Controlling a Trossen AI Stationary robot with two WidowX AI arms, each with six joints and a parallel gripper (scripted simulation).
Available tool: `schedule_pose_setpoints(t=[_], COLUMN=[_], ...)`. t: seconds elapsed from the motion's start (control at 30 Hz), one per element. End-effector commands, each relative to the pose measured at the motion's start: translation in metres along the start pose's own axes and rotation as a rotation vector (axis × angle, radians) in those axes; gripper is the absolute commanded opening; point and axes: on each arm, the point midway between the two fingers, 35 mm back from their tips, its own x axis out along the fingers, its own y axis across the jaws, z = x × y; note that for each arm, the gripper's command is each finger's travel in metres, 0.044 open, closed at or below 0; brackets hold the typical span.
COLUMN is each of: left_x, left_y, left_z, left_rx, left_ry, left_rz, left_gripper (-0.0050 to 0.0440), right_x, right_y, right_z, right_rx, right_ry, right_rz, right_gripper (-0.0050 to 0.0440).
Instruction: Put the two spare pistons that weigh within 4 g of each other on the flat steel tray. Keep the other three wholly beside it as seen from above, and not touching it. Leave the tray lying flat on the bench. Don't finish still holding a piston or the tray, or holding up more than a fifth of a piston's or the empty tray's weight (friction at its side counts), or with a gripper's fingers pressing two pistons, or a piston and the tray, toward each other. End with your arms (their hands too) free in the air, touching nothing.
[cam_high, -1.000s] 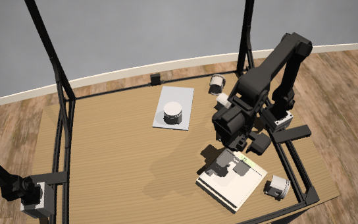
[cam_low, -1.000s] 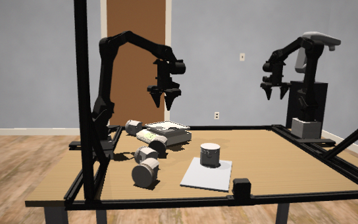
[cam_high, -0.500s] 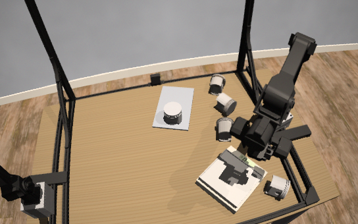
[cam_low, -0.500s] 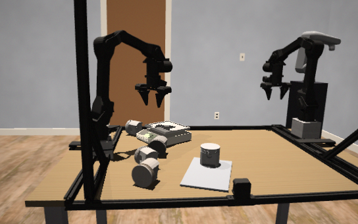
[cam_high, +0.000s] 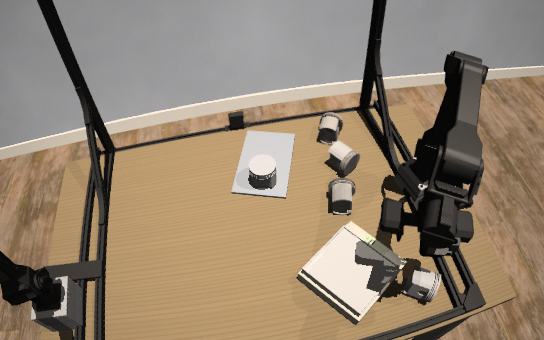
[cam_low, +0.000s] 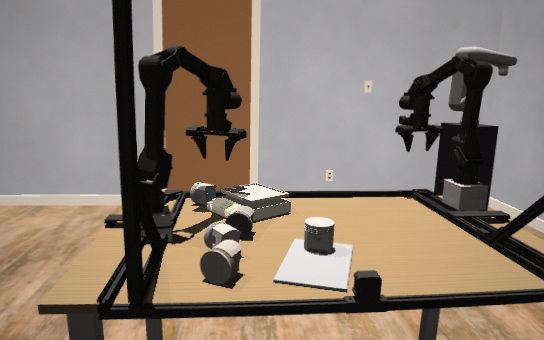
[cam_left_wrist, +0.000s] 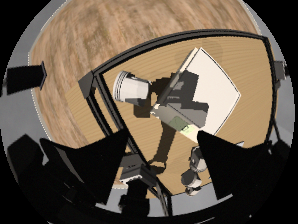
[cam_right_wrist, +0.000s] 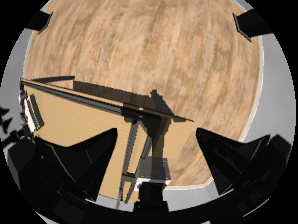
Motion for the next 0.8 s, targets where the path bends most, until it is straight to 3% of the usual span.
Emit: schedule_pose_setpoints(t=[0.0,0.07,0.4,0.77], left_x=[0.001,0.001,0.001,0.001], left_y=[0.017,0.017,0.064,0.066], left_z=[0.007,0.007,0.023,0.023], left_rx=[-0.055,-0.055,-0.055,-0.266], left_ry=[0.002,0.002,0.002,0.001], left_rz=[0.002,0.002,0.002,-0.029], left_gripper=[0.0378,0.0378,0.0378,0.0378], right_x=[0.000,0.000,0.000,0.000], right_y=[0.000,0.000,0.000,0.000], right_z=[0.000,0.000,0.000,0.000], right_rx=[0.000,0.000,0.000,0.000], right_ry=[0.000,0.000,0.000,0.000], right_rz=[0.001,0.001,0.001,0.001], right_gripper=[0.0440,0.0440,0.0440,0.0440])
